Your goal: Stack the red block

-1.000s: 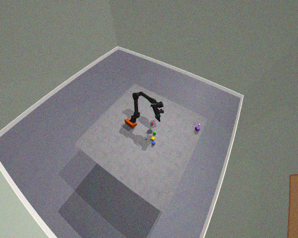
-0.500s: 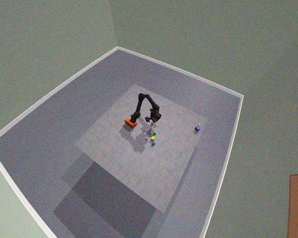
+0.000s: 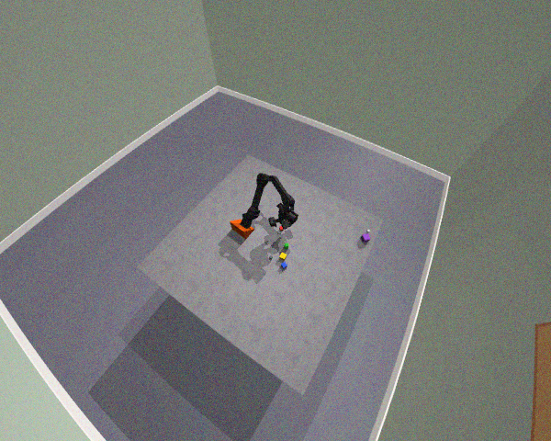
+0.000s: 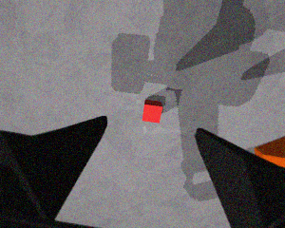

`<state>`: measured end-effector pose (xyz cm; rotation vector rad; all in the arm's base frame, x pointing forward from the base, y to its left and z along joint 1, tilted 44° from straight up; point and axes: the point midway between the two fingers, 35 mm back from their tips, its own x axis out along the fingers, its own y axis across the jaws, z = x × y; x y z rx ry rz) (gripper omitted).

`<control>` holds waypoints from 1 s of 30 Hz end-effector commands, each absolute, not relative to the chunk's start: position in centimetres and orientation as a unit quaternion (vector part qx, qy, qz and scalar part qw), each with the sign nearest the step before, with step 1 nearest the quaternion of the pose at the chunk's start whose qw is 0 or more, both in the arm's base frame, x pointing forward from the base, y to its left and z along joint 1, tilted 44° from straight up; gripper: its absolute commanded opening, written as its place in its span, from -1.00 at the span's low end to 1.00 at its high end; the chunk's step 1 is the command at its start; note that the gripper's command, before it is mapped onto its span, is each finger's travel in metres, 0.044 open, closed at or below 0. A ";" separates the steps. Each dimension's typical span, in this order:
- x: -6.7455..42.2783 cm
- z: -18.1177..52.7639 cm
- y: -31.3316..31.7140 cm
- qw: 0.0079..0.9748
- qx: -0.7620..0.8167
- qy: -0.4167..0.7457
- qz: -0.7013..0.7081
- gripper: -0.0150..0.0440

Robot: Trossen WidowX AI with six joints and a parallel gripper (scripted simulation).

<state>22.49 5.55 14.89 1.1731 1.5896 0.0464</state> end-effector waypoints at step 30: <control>22.6 10.9 9.7 0.544 0.499 0.674 0.020 1.00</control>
